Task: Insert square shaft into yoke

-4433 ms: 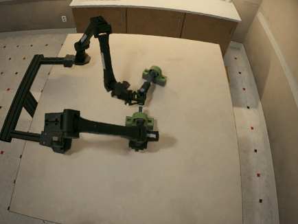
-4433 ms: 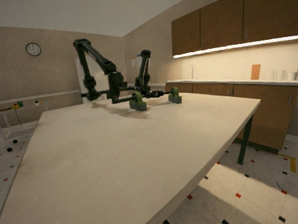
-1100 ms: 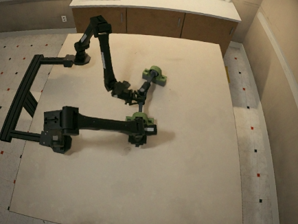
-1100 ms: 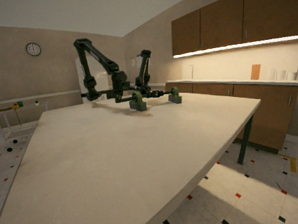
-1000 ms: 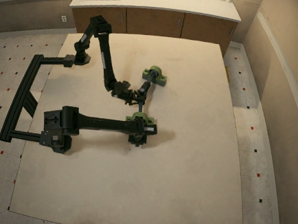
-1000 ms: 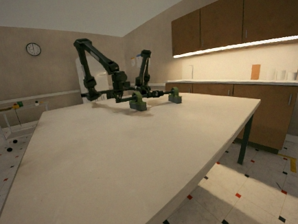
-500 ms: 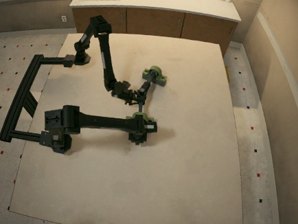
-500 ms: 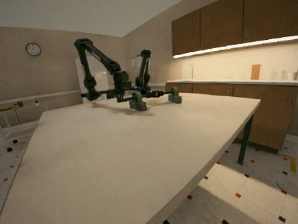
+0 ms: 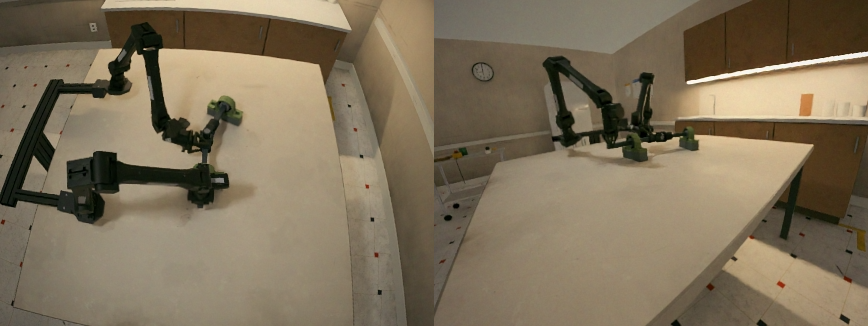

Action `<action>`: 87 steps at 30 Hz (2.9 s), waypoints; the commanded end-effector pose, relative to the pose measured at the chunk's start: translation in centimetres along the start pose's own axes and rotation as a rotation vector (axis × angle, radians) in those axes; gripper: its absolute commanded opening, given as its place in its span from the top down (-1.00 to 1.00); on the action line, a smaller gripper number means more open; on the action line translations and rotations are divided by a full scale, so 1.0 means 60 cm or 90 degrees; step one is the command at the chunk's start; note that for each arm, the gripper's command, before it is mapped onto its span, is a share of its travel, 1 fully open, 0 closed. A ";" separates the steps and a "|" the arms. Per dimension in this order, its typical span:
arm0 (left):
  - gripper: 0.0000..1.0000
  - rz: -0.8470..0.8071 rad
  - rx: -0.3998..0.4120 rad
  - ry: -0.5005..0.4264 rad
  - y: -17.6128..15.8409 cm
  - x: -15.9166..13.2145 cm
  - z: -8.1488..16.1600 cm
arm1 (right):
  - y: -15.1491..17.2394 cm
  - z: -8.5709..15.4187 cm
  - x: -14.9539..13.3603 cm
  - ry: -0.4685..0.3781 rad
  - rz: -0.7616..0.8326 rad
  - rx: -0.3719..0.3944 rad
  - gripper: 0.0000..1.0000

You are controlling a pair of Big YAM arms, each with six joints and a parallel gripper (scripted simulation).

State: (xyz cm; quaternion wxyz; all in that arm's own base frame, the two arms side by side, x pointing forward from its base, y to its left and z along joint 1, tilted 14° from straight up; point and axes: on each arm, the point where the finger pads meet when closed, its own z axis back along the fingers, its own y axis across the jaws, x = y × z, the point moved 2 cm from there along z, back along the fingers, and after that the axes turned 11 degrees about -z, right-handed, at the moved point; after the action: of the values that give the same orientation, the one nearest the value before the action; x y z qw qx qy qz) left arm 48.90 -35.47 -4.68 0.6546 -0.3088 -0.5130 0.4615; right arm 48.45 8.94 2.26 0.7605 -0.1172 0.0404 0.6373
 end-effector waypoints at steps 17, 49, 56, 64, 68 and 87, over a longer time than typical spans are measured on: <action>0.07 0.031 -0.016 0.001 -0.030 -0.007 -0.006 | -0.001 0.007 0.063 -0.007 0.002 -0.003 0.63; -0.86 0.039 -0.018 0.005 -0.038 -0.001 0.008 | -0.003 0.038 0.041 -0.021 -0.005 -0.029 0.07; -0.86 0.015 0.001 0.013 -0.020 0.005 0.036 | 0.000 0.061 0.044 -0.029 -0.009 -0.042 0.07; -0.86 0.006 0.008 0.012 0.000 0.004 0.060 | -0.008 0.098 0.045 -0.033 -0.012 -0.052 0.07; -0.86 0.018 -0.002 0.012 -0.012 0.006 0.078 | -0.006 0.093 0.046 -0.028 -0.010 -0.043 0.07; -0.86 0.023 -0.002 -0.006 -0.005 0.002 0.092 | 0.000 0.111 0.028 -0.010 -0.003 -0.007 -0.28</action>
State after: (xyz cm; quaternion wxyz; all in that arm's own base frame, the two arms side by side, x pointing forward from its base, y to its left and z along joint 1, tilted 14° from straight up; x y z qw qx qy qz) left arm 42.35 -35.49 -2.81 0.6555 -0.3098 -0.5109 0.4619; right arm 47.78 11.97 7.47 0.7604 -0.1146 0.0381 0.6381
